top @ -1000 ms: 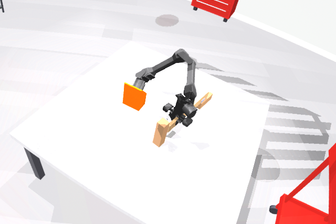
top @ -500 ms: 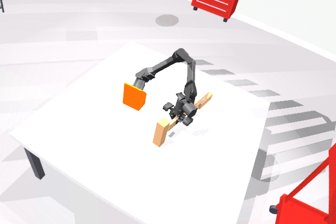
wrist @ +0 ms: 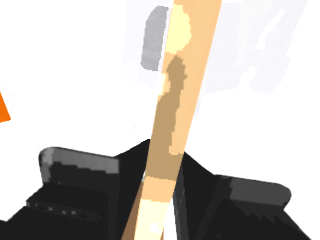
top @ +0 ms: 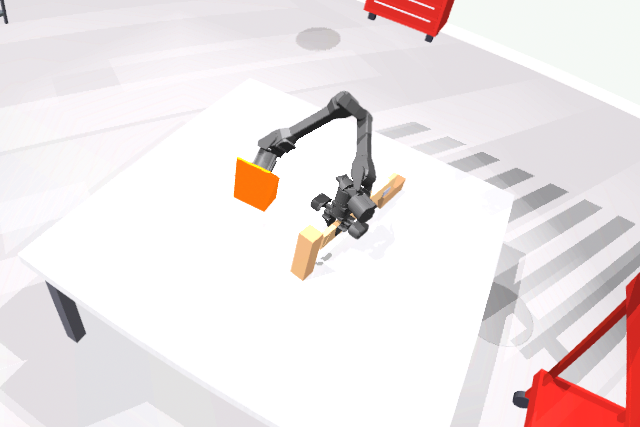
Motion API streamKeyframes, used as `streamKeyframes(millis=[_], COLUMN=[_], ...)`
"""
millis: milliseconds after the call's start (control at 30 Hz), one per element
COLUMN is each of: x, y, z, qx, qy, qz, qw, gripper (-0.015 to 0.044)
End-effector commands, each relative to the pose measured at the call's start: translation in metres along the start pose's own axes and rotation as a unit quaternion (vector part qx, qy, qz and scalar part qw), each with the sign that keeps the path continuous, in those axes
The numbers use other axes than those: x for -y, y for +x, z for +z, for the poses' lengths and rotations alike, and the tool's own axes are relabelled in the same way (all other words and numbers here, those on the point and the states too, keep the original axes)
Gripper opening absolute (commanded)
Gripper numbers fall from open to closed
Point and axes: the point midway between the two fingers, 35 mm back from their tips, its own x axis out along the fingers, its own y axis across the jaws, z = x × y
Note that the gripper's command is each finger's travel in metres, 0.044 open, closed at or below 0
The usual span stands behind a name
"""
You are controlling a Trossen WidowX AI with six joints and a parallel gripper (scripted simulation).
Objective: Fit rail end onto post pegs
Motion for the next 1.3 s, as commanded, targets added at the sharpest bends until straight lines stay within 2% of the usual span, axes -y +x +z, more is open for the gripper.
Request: streamKeyframes(millis=[0,1267], x=[0.0023,-0.0007], y=[-0.002,0.0009], z=[-0.0003,-0.0011], qx=[0.001,0.001], qy=[0.0,0.0], qz=[-0.005,-0.005], qw=[1.0,1.0], gripper=[0.0,0.0])
